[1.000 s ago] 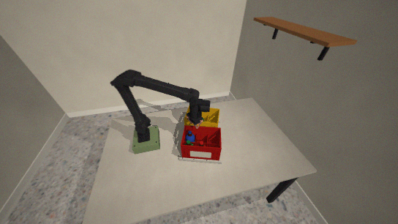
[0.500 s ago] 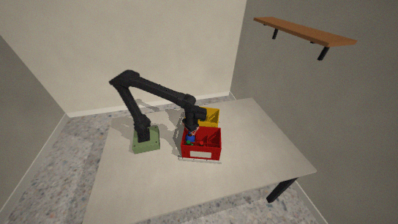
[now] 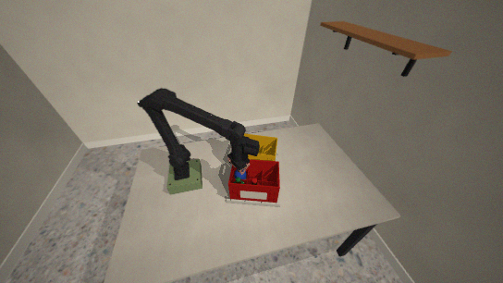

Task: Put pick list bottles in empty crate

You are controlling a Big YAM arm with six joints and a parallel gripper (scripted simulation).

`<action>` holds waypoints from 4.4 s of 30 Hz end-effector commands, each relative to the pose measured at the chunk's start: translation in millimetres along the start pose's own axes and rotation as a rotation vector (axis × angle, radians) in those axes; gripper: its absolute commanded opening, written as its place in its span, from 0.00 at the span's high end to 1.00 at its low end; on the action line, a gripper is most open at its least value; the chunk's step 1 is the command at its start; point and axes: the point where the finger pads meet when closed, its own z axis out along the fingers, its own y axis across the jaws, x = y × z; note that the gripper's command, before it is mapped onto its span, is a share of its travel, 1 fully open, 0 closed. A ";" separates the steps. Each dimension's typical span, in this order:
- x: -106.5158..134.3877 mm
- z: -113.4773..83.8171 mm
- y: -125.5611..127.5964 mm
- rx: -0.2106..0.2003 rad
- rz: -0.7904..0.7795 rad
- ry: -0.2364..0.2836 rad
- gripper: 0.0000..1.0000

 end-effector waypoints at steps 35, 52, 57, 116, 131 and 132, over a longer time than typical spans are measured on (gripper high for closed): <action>6.7 1.8 2.1 0.013 -0.008 -0.009 0.39; 5.6 19.6 1.6 0.003 -0.008 -0.004 0.39; 5.4 30.4 1.8 -0.007 -0.008 0.002 0.39; 2.1 89.9 4.1 0.012 -0.008 -0.009 0.39; 3.5 90.2 8.4 0.000 -0.007 -0.001 1.00; 3.4 89.9 8.4 0.001 -0.007 -0.002 1.00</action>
